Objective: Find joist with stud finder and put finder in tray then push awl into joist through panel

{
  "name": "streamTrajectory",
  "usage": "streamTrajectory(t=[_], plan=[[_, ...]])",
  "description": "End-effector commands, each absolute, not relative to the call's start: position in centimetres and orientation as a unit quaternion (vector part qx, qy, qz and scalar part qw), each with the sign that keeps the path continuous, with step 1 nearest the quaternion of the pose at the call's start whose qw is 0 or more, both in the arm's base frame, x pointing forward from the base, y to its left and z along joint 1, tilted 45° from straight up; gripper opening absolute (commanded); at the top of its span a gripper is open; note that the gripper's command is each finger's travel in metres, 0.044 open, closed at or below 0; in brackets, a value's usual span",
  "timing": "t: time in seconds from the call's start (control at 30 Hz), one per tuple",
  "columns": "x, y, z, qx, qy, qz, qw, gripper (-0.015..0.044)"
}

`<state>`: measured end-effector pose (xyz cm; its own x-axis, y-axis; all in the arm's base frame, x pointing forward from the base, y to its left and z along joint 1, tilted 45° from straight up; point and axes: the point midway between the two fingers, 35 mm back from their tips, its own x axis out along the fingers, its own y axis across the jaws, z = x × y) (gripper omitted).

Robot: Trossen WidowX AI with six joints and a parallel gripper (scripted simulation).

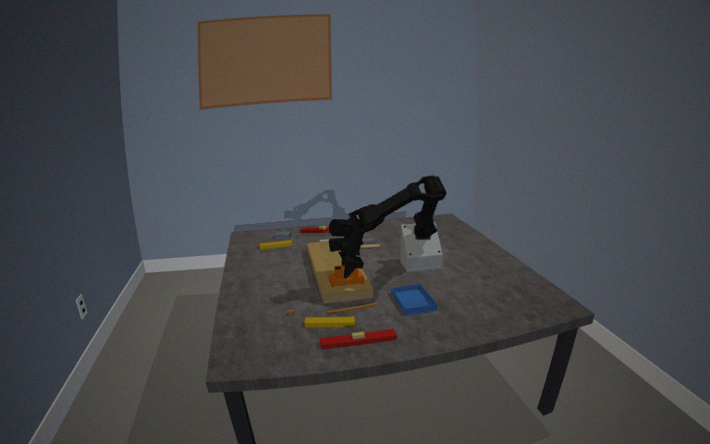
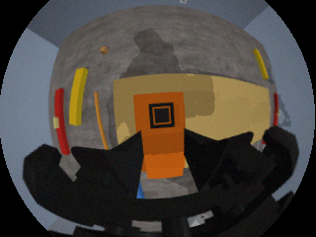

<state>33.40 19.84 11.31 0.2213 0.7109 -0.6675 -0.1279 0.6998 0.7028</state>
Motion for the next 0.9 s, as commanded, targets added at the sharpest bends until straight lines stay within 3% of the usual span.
streamTrajectory(t=[0.0,0.87], plan=[[33.2,21.1,12.5,0.262,0.553,0.29,0.736,0.0],[33.7,18.5,9.8,0.261,0.554,0.29,0.736,0.0]])
